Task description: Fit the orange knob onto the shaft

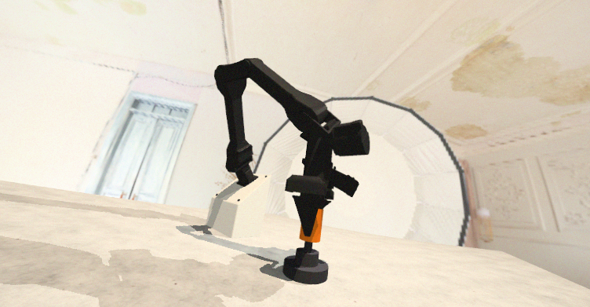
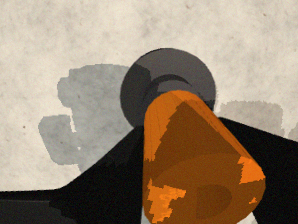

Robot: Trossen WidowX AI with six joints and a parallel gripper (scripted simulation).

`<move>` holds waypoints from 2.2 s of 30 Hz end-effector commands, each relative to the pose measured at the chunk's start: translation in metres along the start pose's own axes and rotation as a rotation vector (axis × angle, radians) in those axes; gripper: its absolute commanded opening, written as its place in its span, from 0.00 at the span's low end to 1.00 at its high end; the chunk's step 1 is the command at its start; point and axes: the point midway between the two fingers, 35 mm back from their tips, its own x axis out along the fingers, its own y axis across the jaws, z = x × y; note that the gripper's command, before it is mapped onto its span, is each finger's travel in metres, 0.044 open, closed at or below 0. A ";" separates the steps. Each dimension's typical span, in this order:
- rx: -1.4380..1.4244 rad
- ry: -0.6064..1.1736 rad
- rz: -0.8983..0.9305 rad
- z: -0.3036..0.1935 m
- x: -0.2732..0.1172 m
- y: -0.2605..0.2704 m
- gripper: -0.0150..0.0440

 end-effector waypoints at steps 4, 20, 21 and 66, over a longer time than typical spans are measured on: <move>-0.180 0.001 -0.001 -0.001 0.001 0.000 0.25; -0.187 0.001 -0.001 0.000 0.003 0.000 0.25; -0.187 0.001 -0.001 0.000 0.003 0.000 0.25; -0.396 0.001 -0.001 -0.001 0.004 0.000 0.25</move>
